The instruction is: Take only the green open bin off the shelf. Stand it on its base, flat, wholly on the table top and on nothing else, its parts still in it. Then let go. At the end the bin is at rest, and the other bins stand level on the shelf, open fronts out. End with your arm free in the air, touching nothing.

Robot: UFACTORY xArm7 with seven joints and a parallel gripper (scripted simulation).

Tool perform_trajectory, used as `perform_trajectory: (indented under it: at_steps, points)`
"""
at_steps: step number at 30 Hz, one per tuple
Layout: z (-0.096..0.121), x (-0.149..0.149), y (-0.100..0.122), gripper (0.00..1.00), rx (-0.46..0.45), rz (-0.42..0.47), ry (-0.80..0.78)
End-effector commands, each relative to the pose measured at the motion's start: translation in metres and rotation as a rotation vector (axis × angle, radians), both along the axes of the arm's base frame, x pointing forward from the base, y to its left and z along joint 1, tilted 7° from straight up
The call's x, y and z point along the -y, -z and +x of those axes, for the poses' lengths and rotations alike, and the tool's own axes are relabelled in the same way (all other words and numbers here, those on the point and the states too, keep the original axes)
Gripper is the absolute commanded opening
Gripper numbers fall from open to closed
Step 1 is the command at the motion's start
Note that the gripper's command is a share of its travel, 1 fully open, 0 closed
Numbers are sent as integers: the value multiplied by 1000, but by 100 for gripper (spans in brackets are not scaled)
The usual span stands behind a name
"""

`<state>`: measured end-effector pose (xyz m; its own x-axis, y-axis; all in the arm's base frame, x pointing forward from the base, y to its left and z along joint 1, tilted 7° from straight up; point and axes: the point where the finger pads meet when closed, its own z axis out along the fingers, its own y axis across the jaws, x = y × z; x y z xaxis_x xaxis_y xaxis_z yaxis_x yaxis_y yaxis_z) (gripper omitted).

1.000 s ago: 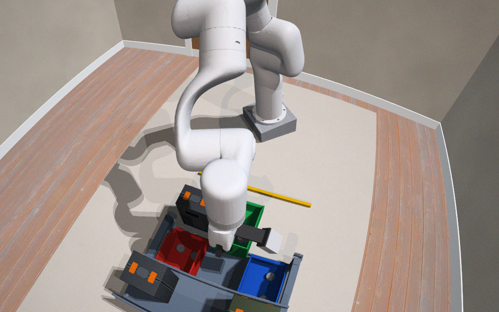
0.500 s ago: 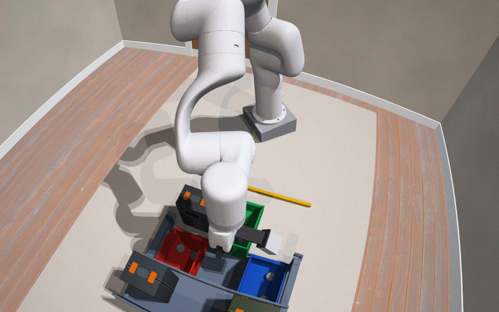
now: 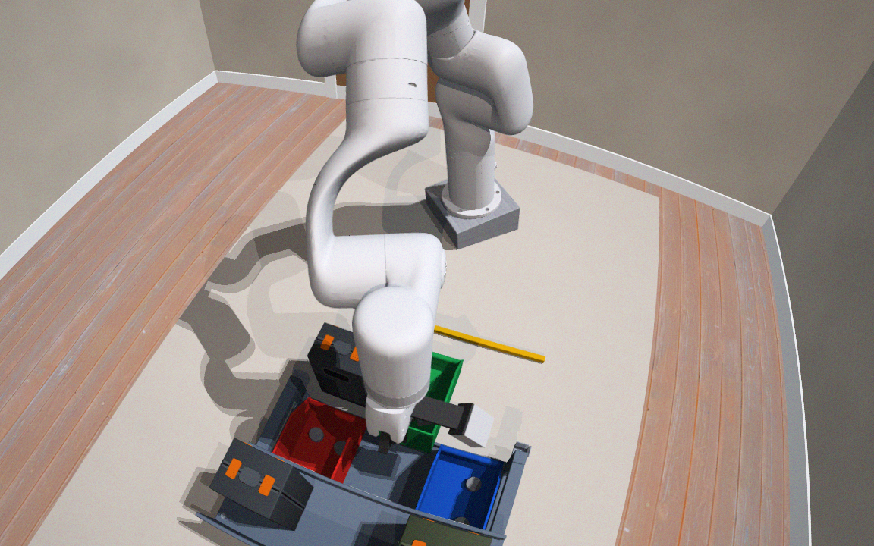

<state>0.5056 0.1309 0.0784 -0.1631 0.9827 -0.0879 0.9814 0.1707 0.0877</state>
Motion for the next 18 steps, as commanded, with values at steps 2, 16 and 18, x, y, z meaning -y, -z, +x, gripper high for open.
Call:
perform_trajectory:
  at_steps: [2,16,18]
  points:
    - [1,0,5,33,3,1,0]
    - [1,0,6,33,3,1,0]
    - [1,0,7,33,3,1,0]
